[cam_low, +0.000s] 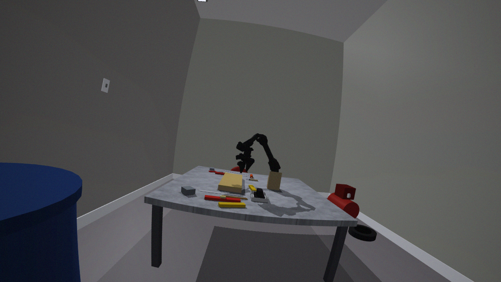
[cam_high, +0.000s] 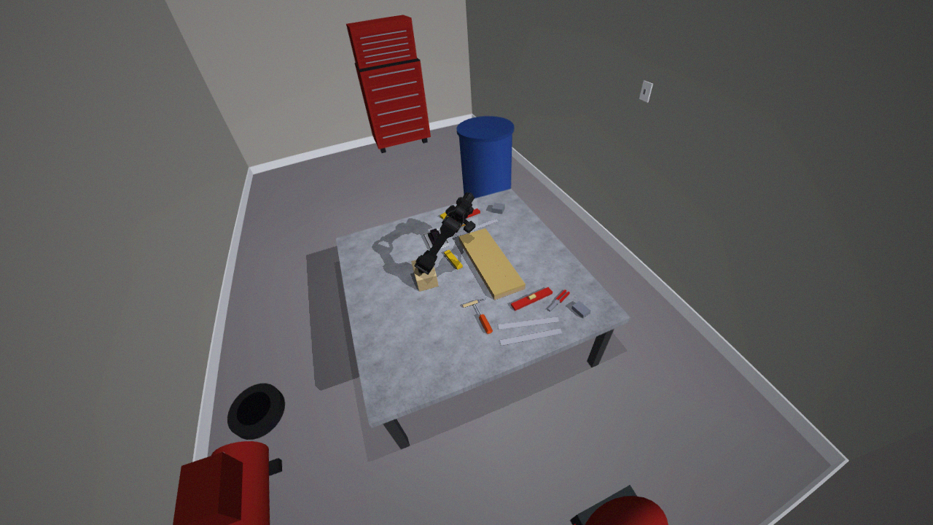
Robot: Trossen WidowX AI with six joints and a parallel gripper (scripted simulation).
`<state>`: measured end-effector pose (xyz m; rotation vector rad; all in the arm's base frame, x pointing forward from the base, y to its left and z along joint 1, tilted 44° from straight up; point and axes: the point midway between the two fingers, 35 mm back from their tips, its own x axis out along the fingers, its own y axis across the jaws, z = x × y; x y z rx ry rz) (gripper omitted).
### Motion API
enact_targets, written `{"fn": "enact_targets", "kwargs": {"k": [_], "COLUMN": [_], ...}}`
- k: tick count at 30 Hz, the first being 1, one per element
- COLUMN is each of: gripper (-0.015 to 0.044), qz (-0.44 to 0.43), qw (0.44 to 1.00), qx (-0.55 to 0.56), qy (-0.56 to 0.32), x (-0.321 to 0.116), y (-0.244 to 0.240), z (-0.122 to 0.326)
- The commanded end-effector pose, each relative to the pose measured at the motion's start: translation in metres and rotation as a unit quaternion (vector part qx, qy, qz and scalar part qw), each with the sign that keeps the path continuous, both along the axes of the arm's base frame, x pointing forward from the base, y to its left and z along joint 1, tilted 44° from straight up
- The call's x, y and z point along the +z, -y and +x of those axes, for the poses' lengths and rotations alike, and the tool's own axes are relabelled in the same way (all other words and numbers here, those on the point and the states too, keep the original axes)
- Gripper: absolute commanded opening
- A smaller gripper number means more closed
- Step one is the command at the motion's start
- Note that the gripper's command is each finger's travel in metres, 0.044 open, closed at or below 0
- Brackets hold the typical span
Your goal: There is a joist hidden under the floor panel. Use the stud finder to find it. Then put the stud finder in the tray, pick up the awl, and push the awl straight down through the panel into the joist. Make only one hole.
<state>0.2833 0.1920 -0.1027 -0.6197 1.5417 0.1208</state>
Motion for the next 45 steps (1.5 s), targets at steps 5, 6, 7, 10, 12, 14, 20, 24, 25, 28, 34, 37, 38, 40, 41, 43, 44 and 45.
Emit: {"fn": "enact_targets", "kwargs": {"k": [5, 6, 7, 10, 12, 14, 20, 24, 25, 28, 34, 37, 38, 40, 41, 43, 44, 45], "gripper": [0.044, 0.044, 0.044, 0.044, 0.044, 0.044, 0.044, 0.044, 0.044, 0.044, 0.044, 0.044, 0.044, 0.044, 0.044, 0.044, 0.044, 0.044], "qz": [0.028, 0.031, 0.035, 0.044, 0.05, 0.056, 0.071, 0.08, 0.082, 0.089, 0.103, 0.11, 0.111, 0.111, 0.111, 0.111, 0.111, 0.111], "qw": [0.928, 0.912, 0.893, 0.827, 0.775, 0.717, 0.51, 0.35, 0.308, 0.179, -0.086, -0.194, -0.199, -0.199, -0.199, -0.199, -0.199, -0.199], "qx": [-0.342, -0.378, -0.413, -0.515, -0.578, -0.636, -0.778, -0.841, -0.852, -0.873, -0.863, -0.837, -0.835, -0.835, -0.835, -0.835, -0.835, -0.835], "qy": [0.143, 0.159, 0.175, 0.221, 0.251, 0.28, 0.36, 0.406, 0.416, 0.444, 0.488, 0.5, 0.5, 0.5, 0.5, 0.5, 0.5, 0.5], "x": [0.068, 0.075, 0.082, 0.104, 0.117, 0.131, 0.167, 0.188, 0.193, 0.206, 0.229, 0.237, 0.237, 0.237, 0.237, 0.237, 0.237, 0.237], "y": [0.097, 0.108, 0.12, 0.155, 0.179, 0.202, 0.269, 0.309, 0.318, 0.343, 0.382, 0.393, 0.393, 0.393, 0.393, 0.393, 0.393, 0.393], "z": [0.042, 0.044, 0.046, 0.048, 0.047, 0.043, 0.019, -0.007, -0.014, -0.039, -0.097, -0.123, -0.124, -0.124, -0.124, -0.124, -0.124, -0.124]}}
